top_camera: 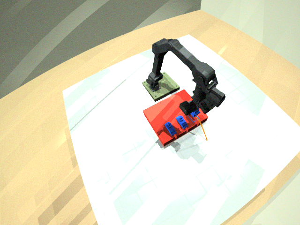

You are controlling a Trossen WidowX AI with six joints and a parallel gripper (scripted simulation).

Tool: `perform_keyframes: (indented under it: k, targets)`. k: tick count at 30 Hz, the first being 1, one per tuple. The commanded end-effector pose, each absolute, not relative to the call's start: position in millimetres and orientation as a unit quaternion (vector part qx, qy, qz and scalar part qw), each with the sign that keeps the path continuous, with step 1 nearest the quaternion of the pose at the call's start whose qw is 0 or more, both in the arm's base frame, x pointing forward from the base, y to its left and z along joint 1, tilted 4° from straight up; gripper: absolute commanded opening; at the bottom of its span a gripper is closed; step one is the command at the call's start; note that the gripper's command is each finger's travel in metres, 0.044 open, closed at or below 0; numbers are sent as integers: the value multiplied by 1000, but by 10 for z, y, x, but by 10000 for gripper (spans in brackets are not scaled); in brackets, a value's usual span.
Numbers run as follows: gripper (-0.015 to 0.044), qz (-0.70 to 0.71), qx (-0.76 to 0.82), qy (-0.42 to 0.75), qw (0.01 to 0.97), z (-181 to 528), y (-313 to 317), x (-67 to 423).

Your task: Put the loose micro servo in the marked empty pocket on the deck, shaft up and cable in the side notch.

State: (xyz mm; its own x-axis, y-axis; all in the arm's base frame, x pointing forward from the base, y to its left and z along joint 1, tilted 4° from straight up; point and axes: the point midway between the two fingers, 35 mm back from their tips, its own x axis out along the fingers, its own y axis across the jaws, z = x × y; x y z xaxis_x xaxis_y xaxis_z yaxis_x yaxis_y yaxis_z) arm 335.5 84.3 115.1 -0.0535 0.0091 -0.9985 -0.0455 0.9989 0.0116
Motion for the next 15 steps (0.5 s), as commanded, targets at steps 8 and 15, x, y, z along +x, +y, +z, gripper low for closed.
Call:
perform_keyframes:
  k: [8, 15]
  targets:
    - [0, 20, -13, 721, 692, 1122, 838, 3434]
    - [0, 20, -13, 721, 692, 1010, 839, 3435]
